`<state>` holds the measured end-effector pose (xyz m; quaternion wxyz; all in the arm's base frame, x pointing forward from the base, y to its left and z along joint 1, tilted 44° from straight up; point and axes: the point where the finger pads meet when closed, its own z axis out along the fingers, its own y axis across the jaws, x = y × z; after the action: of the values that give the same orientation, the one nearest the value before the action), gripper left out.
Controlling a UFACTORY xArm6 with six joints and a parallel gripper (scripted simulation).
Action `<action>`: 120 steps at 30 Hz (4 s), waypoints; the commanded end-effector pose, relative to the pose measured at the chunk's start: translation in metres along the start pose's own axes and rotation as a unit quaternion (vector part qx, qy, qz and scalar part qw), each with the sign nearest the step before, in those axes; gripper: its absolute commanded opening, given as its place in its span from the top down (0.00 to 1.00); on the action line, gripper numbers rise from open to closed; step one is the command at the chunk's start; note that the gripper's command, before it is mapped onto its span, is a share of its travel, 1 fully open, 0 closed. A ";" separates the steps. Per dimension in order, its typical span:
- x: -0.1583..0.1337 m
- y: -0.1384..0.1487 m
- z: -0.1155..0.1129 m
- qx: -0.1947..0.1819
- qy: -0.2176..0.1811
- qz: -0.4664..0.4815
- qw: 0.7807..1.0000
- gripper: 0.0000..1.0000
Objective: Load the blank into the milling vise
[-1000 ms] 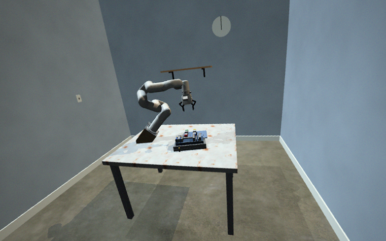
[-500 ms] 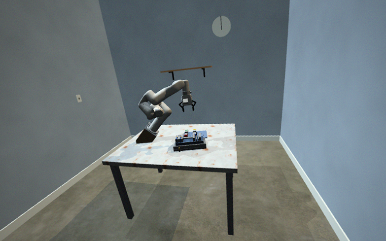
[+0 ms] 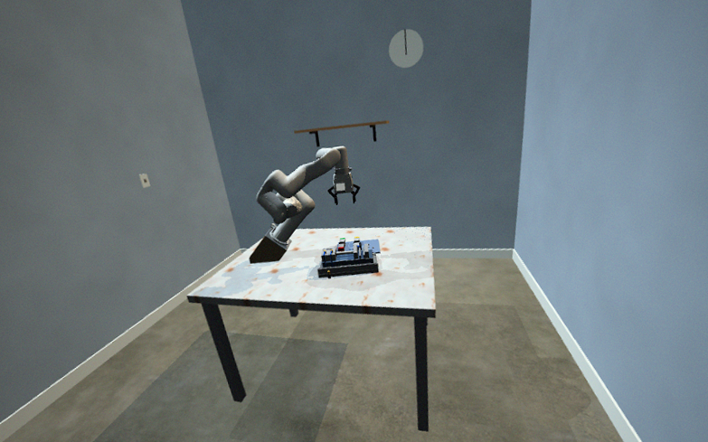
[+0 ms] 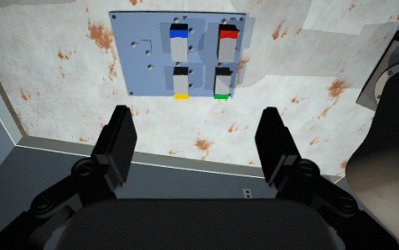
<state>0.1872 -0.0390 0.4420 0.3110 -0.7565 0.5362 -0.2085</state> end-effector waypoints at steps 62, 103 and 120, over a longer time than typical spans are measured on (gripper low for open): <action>-0.007 0.000 0.000 0.000 -0.001 0.001 1.000 0.00; -0.007 0.000 0.000 0.000 -0.001 0.001 1.000 0.00; -0.067 0.005 0.000 0.000 -0.001 0.001 1.000 0.00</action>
<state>0.1622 0.0224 0.4390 0.3098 -0.7575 0.5370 -0.2044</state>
